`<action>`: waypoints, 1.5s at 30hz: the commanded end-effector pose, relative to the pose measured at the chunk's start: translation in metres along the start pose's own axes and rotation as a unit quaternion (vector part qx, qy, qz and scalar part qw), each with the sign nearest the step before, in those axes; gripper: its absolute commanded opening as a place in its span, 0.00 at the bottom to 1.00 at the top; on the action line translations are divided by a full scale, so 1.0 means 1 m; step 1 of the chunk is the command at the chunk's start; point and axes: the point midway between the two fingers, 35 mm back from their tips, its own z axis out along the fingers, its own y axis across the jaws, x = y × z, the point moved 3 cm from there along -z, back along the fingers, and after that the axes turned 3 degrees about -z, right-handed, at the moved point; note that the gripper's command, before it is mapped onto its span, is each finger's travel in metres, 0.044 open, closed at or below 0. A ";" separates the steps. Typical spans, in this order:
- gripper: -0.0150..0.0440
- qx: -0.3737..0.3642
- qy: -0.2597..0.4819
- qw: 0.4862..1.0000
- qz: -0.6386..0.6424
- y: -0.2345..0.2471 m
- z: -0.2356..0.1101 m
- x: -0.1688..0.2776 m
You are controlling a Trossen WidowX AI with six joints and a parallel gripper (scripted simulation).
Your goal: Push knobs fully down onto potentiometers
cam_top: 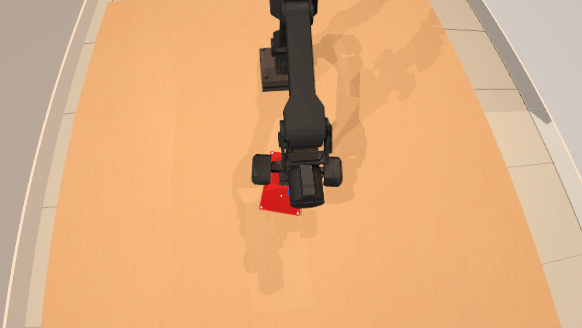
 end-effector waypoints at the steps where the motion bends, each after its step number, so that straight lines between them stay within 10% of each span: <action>1: 0.25 0.001 0.003 1.000 0.000 0.000 -0.007 0.001; 5: 0.25 0.001 0.003 1.000 0.000 0.000 -0.012 0.001; 22: 1.00 0.000 -0.002 1.000 0.000 0.009 -0.031 -0.086; 29: 1.00 0.000 -0.003 1.000 0.000 0.014 -0.028 -0.163; 45: 1.00 0.000 -0.003 1.000 0.000 0.014 -0.028 -0.165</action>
